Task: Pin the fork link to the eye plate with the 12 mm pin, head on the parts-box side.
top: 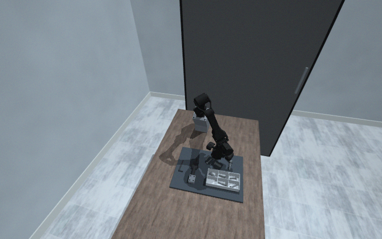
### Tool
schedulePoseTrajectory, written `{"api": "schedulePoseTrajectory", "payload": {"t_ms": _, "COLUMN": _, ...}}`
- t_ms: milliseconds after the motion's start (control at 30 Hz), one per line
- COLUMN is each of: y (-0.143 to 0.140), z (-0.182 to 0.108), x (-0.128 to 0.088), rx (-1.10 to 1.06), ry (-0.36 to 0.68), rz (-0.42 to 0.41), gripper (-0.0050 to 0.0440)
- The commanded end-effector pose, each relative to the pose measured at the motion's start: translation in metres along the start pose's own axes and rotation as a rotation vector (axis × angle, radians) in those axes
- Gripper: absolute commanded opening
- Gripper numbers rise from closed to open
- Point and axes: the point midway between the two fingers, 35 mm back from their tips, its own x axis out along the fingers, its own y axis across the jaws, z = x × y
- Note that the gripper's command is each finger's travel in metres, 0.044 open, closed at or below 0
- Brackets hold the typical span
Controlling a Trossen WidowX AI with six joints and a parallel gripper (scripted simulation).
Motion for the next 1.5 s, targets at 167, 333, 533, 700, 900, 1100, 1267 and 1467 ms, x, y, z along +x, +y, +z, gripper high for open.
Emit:
{"api": "schedulePoseTrajectory", "payload": {"t_ms": 167, "y": -0.016, "z": -0.004, "x": -0.001, "rx": -0.500, "ry": 0.003, "rz": -0.003, "gripper": 0.0095}}
{"api": "schedulePoseTrajectory", "payload": {"t_ms": 333, "y": -0.024, "z": -0.006, "x": -0.001, "rx": -0.784, "ry": 0.004, "rz": -0.004, "gripper": 0.0095}}
{"api": "schedulePoseTrajectory", "payload": {"t_ms": 533, "y": -0.032, "z": -0.007, "x": -0.001, "rx": -1.073, "ry": 0.005, "rz": -0.005, "gripper": 0.0095}}
{"api": "schedulePoseTrajectory", "payload": {"t_ms": 700, "y": -0.035, "z": -0.008, "x": -0.001, "rx": -1.208, "ry": 0.006, "rz": -0.005, "gripper": 0.0095}}
{"api": "schedulePoseTrajectory", "payload": {"t_ms": 900, "y": -0.034, "z": -0.008, "x": -0.001, "rx": -1.243, "ry": 0.006, "rz": -0.005, "gripper": 0.0095}}
{"api": "schedulePoseTrajectory", "payload": {"t_ms": 1100, "y": -0.033, "z": -0.006, "x": 0.013, "rx": -1.321, "ry": 0.006, "rz": -0.005, "gripper": 0.0095}}
{"api": "schedulePoseTrajectory", "payload": {"t_ms": 1267, "y": -0.033, "z": -0.006, "x": 0.013, "rx": -1.321, "ry": 0.006, "rz": -0.005, "gripper": 0.0095}}
{"api": "schedulePoseTrajectory", "payload": {"t_ms": 1467, "y": -0.033, "z": -0.006, "x": 0.015, "rx": -1.321, "ry": 0.006, "rz": -0.005, "gripper": 0.0095}}
